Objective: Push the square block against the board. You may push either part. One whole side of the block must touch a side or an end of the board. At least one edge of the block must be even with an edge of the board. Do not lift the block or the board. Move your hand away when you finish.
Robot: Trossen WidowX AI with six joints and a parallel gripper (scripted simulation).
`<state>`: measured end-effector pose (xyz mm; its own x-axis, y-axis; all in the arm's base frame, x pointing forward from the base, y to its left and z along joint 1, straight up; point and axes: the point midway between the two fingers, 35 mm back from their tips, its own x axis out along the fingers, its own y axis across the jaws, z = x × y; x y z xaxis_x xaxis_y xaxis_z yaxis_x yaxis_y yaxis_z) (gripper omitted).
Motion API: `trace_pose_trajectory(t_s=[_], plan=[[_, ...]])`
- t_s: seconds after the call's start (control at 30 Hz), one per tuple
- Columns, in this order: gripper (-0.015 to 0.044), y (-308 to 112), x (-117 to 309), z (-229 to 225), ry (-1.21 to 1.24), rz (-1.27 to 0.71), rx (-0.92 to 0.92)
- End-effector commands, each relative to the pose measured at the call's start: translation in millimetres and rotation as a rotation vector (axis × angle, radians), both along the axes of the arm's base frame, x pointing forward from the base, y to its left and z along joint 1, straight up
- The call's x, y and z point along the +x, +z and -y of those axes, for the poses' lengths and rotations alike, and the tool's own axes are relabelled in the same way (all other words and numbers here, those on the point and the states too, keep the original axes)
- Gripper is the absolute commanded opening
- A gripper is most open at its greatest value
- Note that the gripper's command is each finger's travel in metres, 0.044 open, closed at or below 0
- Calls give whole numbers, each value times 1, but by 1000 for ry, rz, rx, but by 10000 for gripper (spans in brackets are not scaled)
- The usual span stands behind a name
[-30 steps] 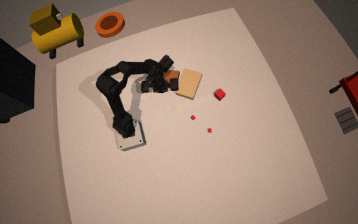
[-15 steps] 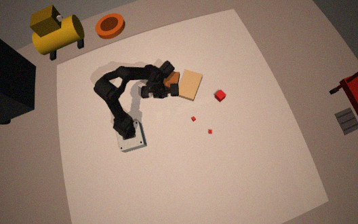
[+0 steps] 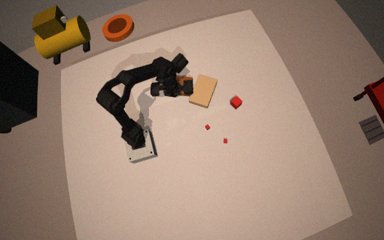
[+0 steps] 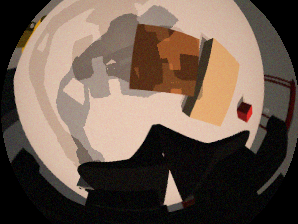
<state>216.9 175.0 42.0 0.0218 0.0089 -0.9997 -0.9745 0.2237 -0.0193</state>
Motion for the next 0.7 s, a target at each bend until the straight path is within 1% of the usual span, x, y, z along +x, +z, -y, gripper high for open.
trace_pose_trajectory(t_s=[0.0, 0.23, 0.47, 0.67], plan=[[0, 8, 25, -27, -39, 3, 9], [0, 13, 70, -78, -109, 5, 15], [0, 6, 105, -124, -176, 6, 20], [0, 2, 108, -129, -182, 7, 20]])
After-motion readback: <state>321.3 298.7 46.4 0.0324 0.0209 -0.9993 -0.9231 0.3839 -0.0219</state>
